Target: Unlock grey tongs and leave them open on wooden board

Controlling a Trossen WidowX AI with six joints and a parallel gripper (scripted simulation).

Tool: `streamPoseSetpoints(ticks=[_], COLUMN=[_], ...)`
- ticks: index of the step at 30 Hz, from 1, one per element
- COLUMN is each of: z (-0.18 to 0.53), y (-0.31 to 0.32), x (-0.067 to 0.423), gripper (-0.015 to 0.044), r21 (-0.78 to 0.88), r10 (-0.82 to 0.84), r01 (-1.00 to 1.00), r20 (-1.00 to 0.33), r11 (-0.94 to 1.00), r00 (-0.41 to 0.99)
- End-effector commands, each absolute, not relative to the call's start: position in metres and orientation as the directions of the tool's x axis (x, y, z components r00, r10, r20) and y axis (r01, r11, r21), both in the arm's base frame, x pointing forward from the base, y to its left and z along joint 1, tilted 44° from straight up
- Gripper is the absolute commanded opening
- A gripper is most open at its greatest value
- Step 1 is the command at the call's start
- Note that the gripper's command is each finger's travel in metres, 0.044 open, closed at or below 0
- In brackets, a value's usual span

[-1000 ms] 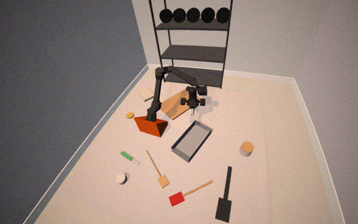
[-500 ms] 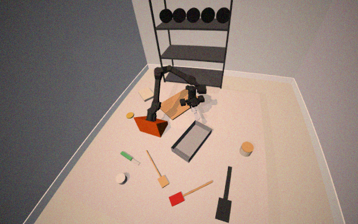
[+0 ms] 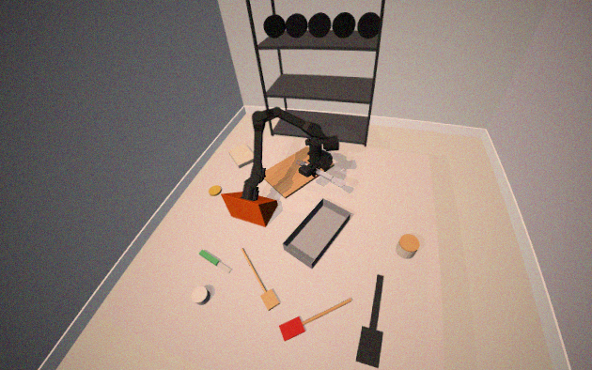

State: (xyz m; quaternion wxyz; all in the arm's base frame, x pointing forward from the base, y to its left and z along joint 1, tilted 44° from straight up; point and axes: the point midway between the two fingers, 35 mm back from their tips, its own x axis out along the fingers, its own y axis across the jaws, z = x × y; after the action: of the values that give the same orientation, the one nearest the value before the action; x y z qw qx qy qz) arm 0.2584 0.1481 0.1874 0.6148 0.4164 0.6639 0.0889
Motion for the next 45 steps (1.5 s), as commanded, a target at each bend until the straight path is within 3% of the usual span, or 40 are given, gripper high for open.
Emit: streamPoseSetpoints(ticks=[1, 11, 21, 34, 45], z=[0.191, 0.199, 0.207, 0.217, 0.227], y=[0.153, 0.167, 0.179, 0.194, 0.205], x=[0.254, 0.242, 0.23, 0.212, 0.196], gripper=[-0.015, -0.015, -0.015, -0.015, -0.015], r21=[0.655, 0.633, 0.502, 0.206, -0.097], r10=[0.655, 0.647, 0.643, 0.642, 0.646], r01=[0.28, -0.139, -0.533, -0.894, -0.993], r20=[-0.748, -0.754, -0.758, -0.758, -0.754], r11=[0.702, 0.761, 0.681, 0.399, 0.065], r00=[0.109, 0.108, 0.109, 0.112, 0.116])
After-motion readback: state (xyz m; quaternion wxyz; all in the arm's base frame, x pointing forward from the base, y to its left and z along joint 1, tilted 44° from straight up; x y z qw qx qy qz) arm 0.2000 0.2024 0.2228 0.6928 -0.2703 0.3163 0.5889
